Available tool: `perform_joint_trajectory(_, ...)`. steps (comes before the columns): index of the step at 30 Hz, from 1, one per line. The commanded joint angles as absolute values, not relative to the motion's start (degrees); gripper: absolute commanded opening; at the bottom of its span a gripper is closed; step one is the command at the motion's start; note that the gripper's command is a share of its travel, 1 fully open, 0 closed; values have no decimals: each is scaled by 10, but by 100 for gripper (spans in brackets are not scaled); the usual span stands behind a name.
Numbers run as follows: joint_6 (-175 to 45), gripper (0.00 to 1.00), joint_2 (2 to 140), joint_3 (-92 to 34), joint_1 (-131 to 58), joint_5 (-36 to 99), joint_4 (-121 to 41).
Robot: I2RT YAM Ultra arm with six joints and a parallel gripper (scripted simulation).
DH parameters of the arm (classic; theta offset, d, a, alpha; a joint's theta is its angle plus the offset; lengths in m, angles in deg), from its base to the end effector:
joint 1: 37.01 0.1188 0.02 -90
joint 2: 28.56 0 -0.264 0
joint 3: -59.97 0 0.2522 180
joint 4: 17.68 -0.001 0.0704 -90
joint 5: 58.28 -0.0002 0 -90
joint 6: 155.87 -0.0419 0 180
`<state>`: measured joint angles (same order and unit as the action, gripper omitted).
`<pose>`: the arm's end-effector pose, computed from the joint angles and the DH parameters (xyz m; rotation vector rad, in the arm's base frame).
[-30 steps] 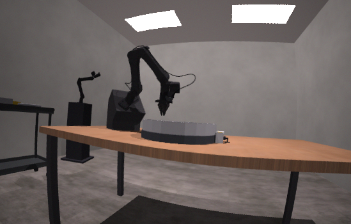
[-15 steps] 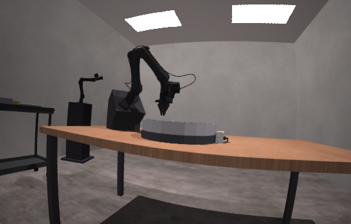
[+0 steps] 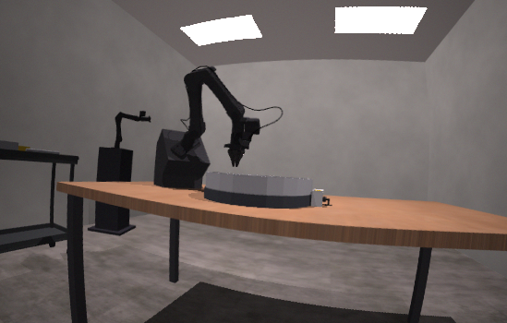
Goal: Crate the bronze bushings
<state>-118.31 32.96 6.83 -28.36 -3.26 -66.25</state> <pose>0.2017 0.0074 0.2262 1.0732 2.0850 -0.2816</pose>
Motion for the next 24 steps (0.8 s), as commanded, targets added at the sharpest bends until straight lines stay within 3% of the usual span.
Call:
perform_joint_trajectory(1,-1180,15,326,51,-280,-32,-658)
perform_joint_trajectory(24,-1179,15,327,49,-285,-31,-659)
